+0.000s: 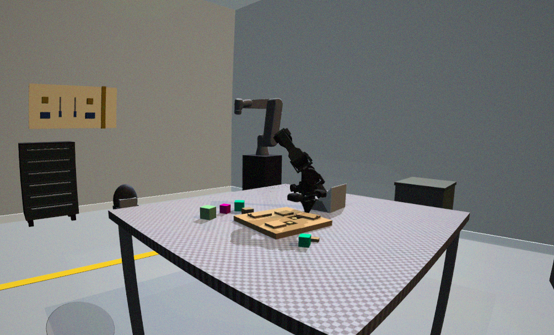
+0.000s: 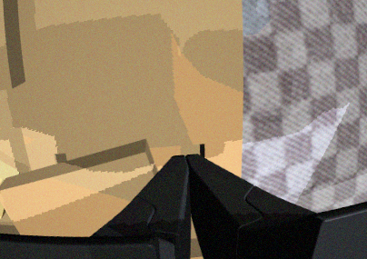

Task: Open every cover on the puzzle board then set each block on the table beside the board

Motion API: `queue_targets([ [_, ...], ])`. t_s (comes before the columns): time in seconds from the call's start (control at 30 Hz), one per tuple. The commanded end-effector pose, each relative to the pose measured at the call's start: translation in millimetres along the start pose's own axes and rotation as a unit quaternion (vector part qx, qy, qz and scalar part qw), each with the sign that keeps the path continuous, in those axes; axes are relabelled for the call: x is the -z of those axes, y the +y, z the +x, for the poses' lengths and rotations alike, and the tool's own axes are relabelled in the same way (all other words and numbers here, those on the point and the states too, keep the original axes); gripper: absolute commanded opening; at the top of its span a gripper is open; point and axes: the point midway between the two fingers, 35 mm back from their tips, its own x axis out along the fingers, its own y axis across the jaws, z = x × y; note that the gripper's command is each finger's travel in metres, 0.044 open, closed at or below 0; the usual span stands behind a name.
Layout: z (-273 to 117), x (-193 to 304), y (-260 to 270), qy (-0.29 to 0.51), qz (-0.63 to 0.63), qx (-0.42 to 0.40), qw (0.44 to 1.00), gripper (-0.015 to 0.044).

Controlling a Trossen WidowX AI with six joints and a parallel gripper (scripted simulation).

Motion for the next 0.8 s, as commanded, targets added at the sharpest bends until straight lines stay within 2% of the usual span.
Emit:
queue_targets([
  [0.0,-1.5,1.0,6.3,0.002,0.001,-0.005,1.0,0.0],
  [0.77,-1.9,1.0,29.1,0.002,0.001,-0.005,1.0,0.0],
])
